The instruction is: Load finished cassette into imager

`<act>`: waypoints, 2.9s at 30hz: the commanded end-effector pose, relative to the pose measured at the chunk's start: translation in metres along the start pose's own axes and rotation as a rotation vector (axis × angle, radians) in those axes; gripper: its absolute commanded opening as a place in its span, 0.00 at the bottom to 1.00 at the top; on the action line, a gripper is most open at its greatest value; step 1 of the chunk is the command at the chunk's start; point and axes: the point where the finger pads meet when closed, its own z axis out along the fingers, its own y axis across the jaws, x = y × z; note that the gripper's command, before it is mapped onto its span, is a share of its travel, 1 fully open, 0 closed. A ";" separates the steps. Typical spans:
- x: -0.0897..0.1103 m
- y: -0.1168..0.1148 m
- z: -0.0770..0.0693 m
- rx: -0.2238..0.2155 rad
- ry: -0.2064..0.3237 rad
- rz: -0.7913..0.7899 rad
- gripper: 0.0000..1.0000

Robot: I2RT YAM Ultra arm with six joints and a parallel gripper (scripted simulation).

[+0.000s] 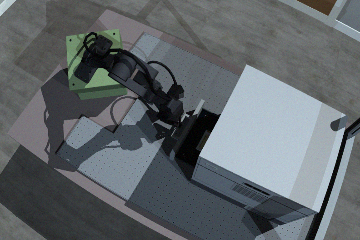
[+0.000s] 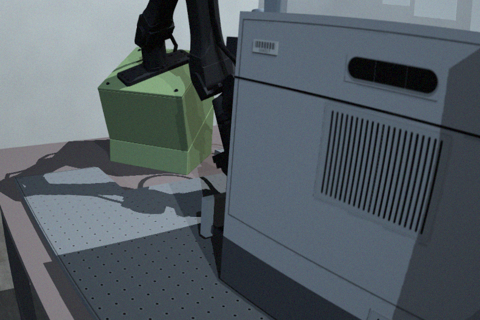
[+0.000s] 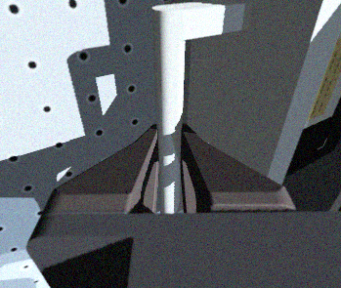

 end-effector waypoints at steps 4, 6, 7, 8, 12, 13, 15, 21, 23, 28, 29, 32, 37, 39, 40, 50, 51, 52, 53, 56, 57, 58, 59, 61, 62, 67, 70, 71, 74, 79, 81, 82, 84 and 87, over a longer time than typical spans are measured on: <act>-0.007 -0.015 0.009 0.015 -0.019 0.000 0.00; -0.007 -0.015 0.009 0.015 -0.019 0.000 0.00; -0.007 -0.015 0.009 0.016 -0.018 0.001 0.00; -0.006 -0.016 0.009 0.019 -0.017 0.002 0.00; -0.006 -0.016 0.009 0.020 -0.017 0.002 0.00; -0.006 -0.016 0.009 0.020 -0.017 0.002 0.00; -0.006 -0.016 0.009 0.020 -0.017 0.002 0.00; -0.006 -0.016 0.009 0.020 -0.017 0.002 0.00; -0.006 -0.016 0.009 0.020 -0.017 0.002 0.00; -0.006 -0.016 0.009 0.020 -0.017 0.002 0.00; -0.006 -0.016 0.009 0.020 -0.017 0.002 0.00; -0.006 -0.016 0.009 0.020 -0.017 0.002 0.00; -0.006 -0.016 0.009 0.020 -0.017 0.002 0.00; -0.006 -0.016 0.009 0.020 -0.017 0.002 0.00; -0.006 -0.016 0.009 0.020 -0.017 0.002 0.00; -0.002 -0.005 0.009 0.127 -0.011 -0.005 0.00; -0.001 -0.011 0.010 0.137 -0.009 -0.002 0.00; 0.001 -0.027 0.014 0.168 -0.001 0.005 0.00; 0.001 -0.028 0.015 0.168 -0.001 0.005 0.00; -0.001 -0.032 0.016 0.170 -0.006 0.001 0.00; -0.002 -0.033 0.017 0.168 -0.007 0.002 0.00; -0.004 -0.029 0.018 0.146 -0.014 -0.003 0.00; -0.004 -0.030 0.019 0.146 -0.014 -0.003 0.00; -0.005 -0.032 0.020 0.147 -0.016 -0.003 0.00; -0.006 -0.034 0.020 0.147 -0.017 -0.004 0.00; -0.007 -0.038 0.022 0.148 -0.019 -0.004 0.00; -0.008 -0.041 0.024 0.149 -0.020 -0.004 0.00; -0.008 -0.043 0.024 0.149 -0.020 -0.003 0.00; -0.008 -0.046 0.026 0.149 -0.020 -0.003 0.00; -0.008 -0.052 0.029 0.149 -0.020 0.000 0.00; -0.008 -0.053 0.030 0.149 -0.020 0.000 0.00; -0.008 -0.053 0.030 0.149 -0.020 0.000 0.00; -0.008 -0.055 0.031 0.149 -0.019 0.001 0.00; -0.007 -0.057 0.032 0.149 -0.019 0.001 0.00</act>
